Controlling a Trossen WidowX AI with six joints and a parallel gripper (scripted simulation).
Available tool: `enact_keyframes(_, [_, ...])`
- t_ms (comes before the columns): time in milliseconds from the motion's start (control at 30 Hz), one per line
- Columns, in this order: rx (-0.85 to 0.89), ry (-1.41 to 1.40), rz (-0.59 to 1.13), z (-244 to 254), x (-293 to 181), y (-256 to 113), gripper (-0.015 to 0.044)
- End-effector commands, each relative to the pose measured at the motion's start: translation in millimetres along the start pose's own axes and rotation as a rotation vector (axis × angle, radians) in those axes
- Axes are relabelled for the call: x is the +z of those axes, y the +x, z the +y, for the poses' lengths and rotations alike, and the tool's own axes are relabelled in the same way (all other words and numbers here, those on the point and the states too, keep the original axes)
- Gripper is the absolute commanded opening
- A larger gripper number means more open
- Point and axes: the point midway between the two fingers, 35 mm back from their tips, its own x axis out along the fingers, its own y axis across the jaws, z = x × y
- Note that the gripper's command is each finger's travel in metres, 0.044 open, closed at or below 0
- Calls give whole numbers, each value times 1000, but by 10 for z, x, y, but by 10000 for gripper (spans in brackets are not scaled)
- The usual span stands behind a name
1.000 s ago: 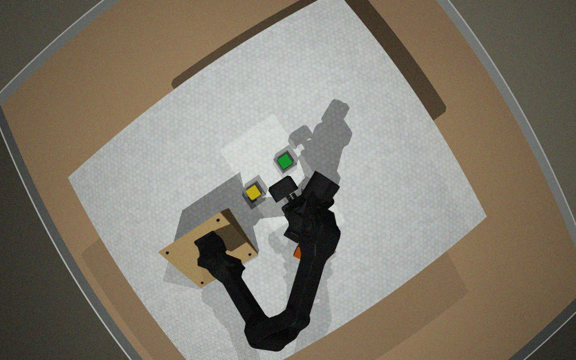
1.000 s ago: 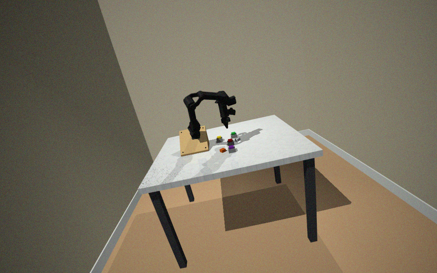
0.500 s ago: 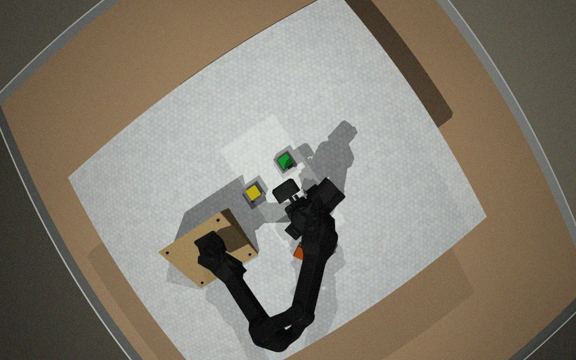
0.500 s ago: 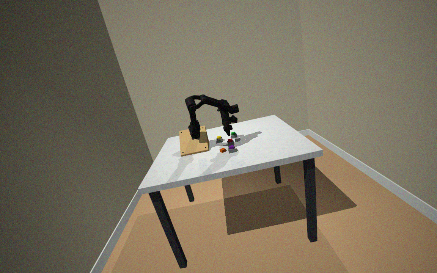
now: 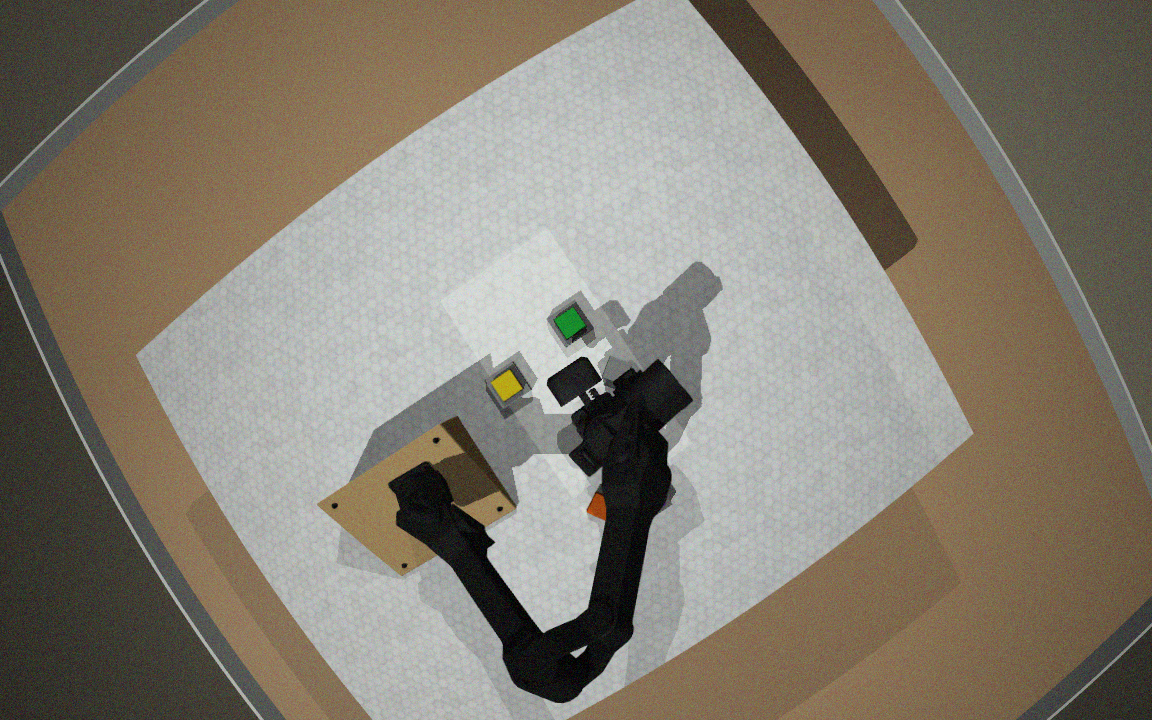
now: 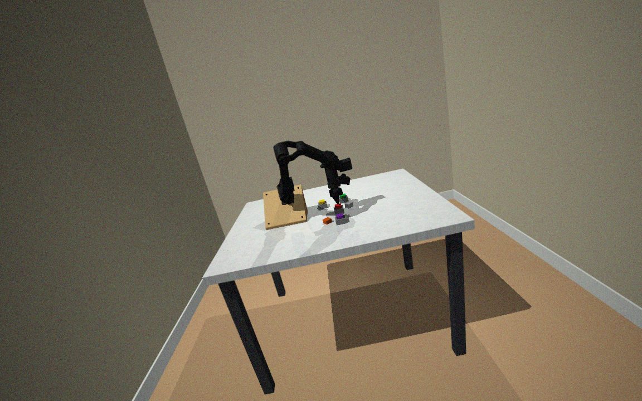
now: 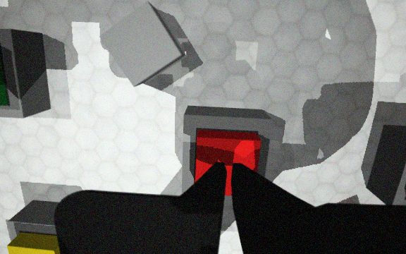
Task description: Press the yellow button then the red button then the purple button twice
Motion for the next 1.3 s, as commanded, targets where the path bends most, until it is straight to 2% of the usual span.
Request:
enact_keyframes(0, [-7,-7,5,0,-16,91,20])
enact_keyframes(833, [-8,-7,5,-4,-21,163,20])
enact_keyframes(967, [-6,-7,5,3,-15,-154,20])
enact_keyframes(1167, [-6,-7,5,4,-14,-205,20])
enact_keyframes(1267, [-2,-8,5,16,3,-566,20])
